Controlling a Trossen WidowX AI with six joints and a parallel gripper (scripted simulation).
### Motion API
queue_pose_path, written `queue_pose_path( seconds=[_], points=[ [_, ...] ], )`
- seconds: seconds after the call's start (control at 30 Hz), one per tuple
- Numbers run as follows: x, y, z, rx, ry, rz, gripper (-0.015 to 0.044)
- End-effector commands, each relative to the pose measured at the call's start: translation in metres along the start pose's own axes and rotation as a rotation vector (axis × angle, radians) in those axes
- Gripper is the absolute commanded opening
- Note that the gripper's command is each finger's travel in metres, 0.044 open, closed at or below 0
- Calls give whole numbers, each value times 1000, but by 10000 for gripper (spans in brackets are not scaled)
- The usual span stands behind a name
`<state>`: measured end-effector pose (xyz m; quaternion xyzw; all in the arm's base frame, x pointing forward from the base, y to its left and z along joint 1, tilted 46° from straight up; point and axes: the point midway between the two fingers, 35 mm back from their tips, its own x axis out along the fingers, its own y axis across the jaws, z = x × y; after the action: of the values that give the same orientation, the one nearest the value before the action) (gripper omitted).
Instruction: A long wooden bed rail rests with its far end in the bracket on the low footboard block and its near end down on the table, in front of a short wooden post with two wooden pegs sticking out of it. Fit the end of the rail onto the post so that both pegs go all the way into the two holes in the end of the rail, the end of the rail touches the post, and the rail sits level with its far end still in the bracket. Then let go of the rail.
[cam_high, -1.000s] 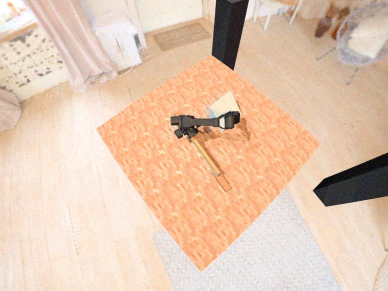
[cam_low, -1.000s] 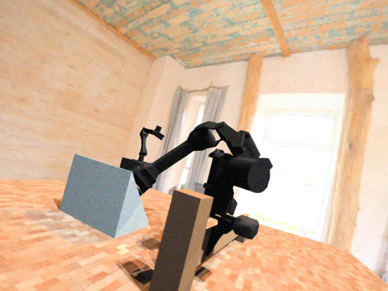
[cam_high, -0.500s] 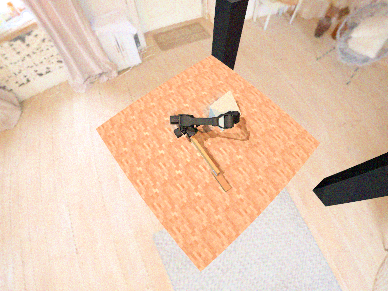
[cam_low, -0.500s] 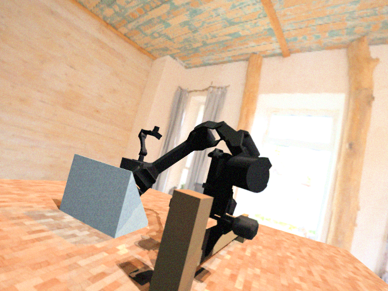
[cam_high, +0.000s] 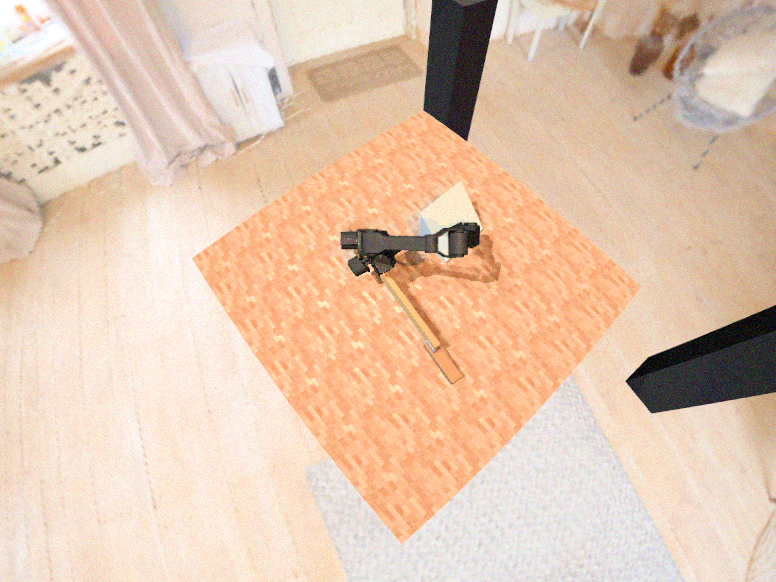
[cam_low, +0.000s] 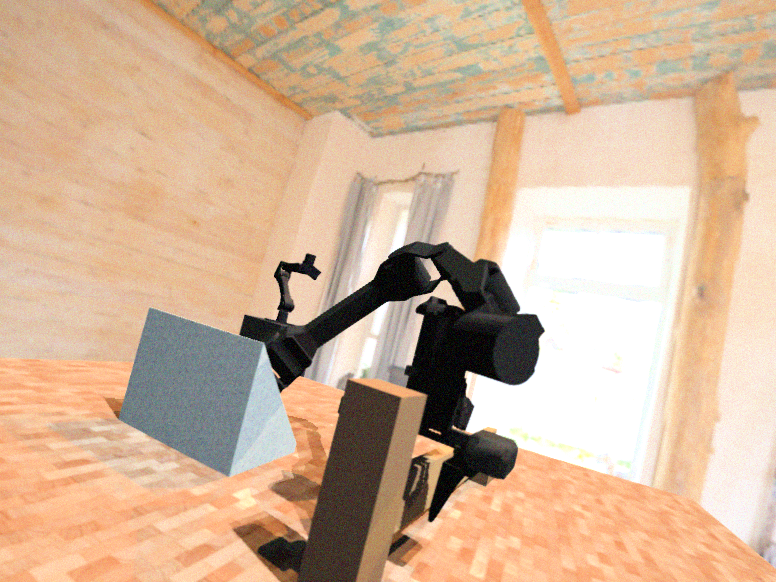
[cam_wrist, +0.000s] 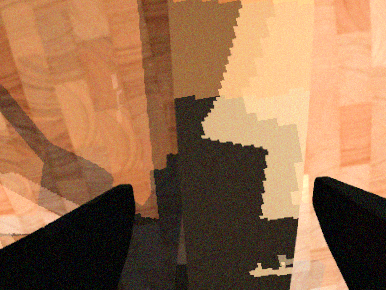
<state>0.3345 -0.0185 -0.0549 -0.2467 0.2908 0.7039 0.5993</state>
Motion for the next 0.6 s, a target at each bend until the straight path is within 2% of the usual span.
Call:
queue_pose_path(
  seconds=[0.0,0.07,0.23,0.37,0.57],
  points=[
    [0,0,0,0,0,0,394],
    [0,0,0,0,0,0,440],
    [-2,0,2,0,0,-1,440],
    [-28,0,29,-2,6,-10,440],
    [-30,1,30,-2,6,-10,440]
  ],
)
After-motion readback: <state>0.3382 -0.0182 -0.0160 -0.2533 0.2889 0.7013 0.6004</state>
